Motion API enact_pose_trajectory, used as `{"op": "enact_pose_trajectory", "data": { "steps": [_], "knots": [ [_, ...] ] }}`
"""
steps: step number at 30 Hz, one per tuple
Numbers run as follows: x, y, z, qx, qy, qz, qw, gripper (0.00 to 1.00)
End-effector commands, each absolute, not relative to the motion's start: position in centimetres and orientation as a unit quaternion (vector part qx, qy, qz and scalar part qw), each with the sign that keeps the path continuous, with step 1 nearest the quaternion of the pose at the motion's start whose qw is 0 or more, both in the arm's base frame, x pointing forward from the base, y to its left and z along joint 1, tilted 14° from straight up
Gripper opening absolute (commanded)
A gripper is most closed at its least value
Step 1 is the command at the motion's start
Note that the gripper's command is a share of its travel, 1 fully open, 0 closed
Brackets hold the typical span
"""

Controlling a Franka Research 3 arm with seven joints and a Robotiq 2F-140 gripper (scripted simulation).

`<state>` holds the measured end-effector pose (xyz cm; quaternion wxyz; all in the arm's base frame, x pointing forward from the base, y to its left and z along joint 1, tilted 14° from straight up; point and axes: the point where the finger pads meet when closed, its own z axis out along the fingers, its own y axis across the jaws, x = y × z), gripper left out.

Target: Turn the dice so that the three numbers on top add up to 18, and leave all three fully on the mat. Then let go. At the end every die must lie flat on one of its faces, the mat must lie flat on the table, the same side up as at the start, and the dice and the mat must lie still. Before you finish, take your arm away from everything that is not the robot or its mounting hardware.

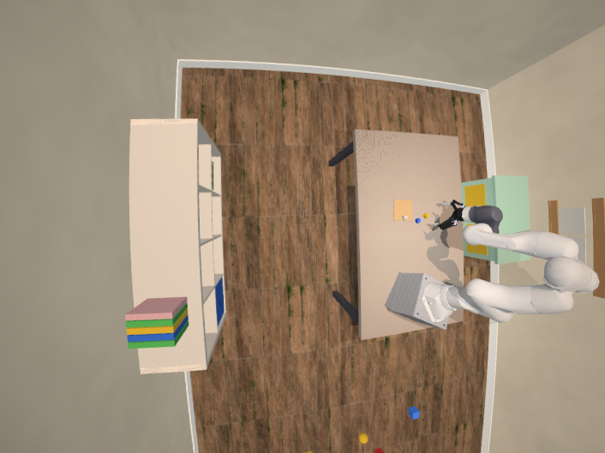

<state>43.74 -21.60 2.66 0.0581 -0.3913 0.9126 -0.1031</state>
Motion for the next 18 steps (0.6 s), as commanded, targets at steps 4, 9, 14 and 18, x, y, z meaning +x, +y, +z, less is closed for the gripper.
{"op": "enact_pose_trajectory", "data": {
  "steps": [4,9,14,18],
  "knots": [
    [43.82,-21.56,2.47,-0.496,0.861,-0.105,0.050,1.00],
    [43.83,-21.52,2.33,-0.536,0.837,-0.106,0.046,1.00],
    [43.84,-21.48,2.19,-0.577,0.809,-0.107,0.041,1.00],
    [43.84,-21.46,2.08,-0.610,0.784,-0.108,0.037,1.00]
  ]
}}
